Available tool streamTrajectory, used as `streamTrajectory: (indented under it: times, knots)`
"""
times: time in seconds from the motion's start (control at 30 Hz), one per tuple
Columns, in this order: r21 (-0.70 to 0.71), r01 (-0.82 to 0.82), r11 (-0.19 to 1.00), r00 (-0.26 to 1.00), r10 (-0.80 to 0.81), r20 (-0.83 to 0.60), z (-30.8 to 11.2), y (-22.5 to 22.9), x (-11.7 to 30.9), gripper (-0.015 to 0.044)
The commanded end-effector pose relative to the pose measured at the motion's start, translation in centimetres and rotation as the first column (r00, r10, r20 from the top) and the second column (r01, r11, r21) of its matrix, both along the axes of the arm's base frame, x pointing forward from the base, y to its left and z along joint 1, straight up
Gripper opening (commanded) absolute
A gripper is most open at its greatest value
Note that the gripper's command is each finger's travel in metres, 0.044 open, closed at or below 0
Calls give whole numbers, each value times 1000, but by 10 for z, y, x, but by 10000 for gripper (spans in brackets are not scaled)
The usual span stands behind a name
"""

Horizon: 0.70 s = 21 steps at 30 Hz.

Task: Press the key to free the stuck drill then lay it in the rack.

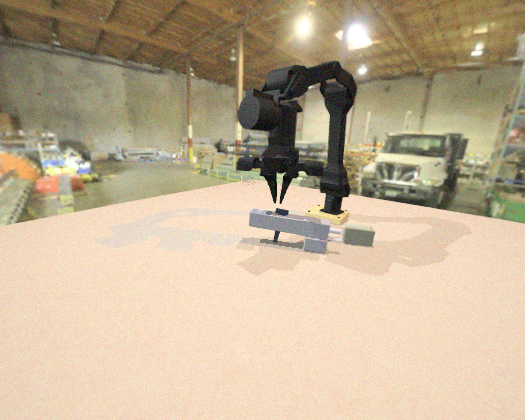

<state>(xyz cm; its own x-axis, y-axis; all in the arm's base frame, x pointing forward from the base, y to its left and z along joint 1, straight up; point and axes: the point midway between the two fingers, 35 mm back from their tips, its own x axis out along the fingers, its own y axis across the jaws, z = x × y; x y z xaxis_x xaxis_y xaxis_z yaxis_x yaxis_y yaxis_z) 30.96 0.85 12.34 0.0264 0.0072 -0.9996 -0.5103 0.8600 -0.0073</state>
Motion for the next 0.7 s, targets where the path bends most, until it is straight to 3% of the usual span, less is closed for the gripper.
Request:
streamTrajectory:
  times: [0.0,0.2,0.37,0.43,0.5,0.57,0.67]
  knots:
    - [-5,1,1000,1000,-1,4,19,0,4,131]
    - [-5,1,1000,1000,-1,4,73,4,1,289]
    - [0,-25,1000,1000,25,16,67,6,2,420]
    - [-6,-212,977,977,212,15,55,27,-1,440]
    - [-13,-479,878,878,479,12,36,56,-11,440]
    - [-20,-707,707,707,707,8,17,83,-24,440]
    - [-25,-889,458,458,889,1,-4,110,-43,440]
